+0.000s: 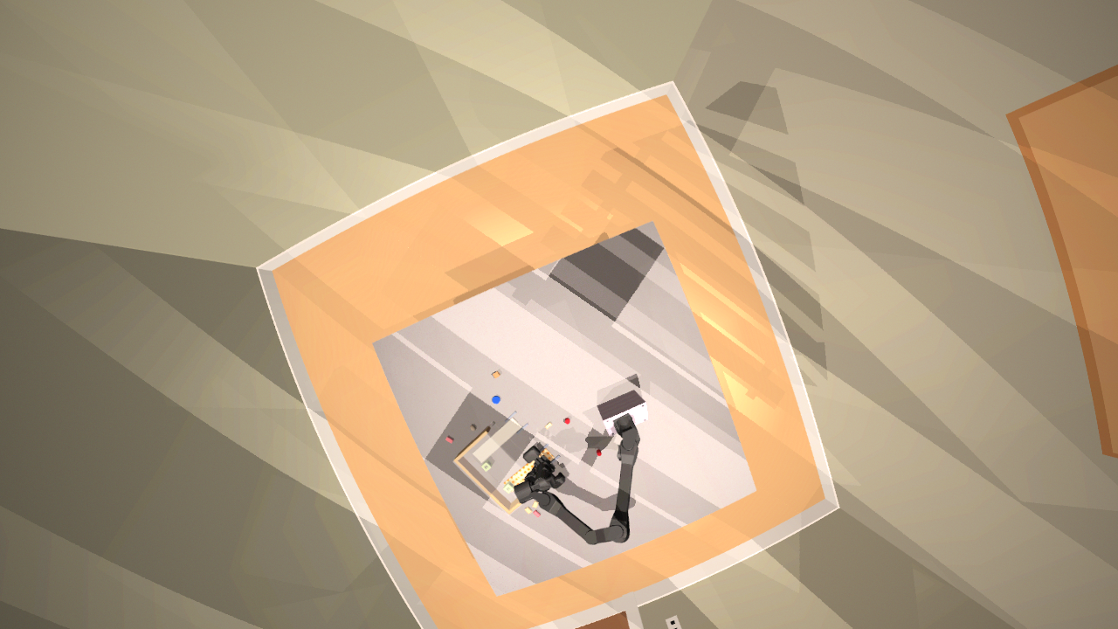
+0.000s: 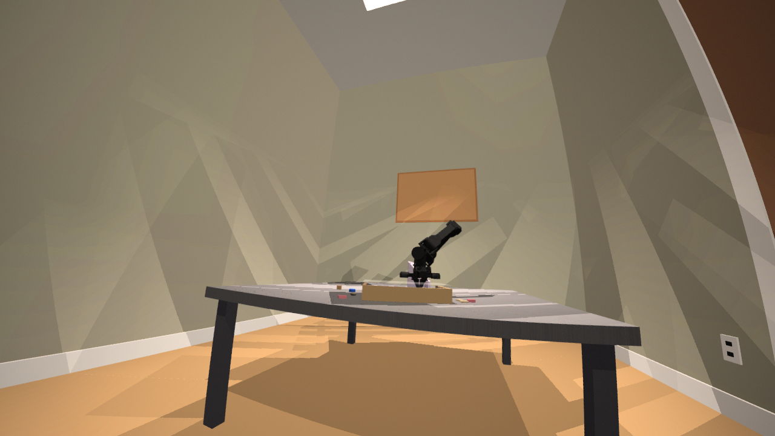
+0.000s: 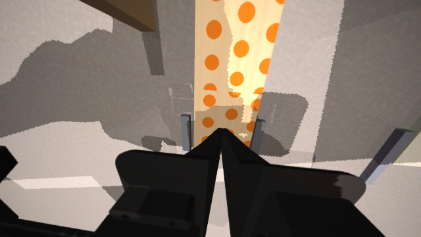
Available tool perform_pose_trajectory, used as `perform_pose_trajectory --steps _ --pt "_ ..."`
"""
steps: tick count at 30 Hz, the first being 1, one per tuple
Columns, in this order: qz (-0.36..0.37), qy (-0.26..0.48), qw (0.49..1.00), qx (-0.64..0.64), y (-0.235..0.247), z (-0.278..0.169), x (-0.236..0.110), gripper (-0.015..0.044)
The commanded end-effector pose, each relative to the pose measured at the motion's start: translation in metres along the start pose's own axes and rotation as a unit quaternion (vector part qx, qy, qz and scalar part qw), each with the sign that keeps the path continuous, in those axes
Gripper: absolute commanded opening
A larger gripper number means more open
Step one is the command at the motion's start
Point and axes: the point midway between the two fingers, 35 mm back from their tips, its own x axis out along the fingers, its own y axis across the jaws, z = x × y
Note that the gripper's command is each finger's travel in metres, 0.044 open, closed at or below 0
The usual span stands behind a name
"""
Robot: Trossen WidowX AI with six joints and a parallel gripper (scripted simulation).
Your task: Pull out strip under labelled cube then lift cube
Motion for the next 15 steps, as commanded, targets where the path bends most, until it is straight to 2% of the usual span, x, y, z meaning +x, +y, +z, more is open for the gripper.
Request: perform_pose_trajectory --steps 1,15 --pt "-0.001 0.001 1.0 0.003 -0.0004 -0.0005 0.0004 0.0" --pt "-0.001 0.001 1.0 0.003 -0.0004 -0.0005 0.0016 0.0"
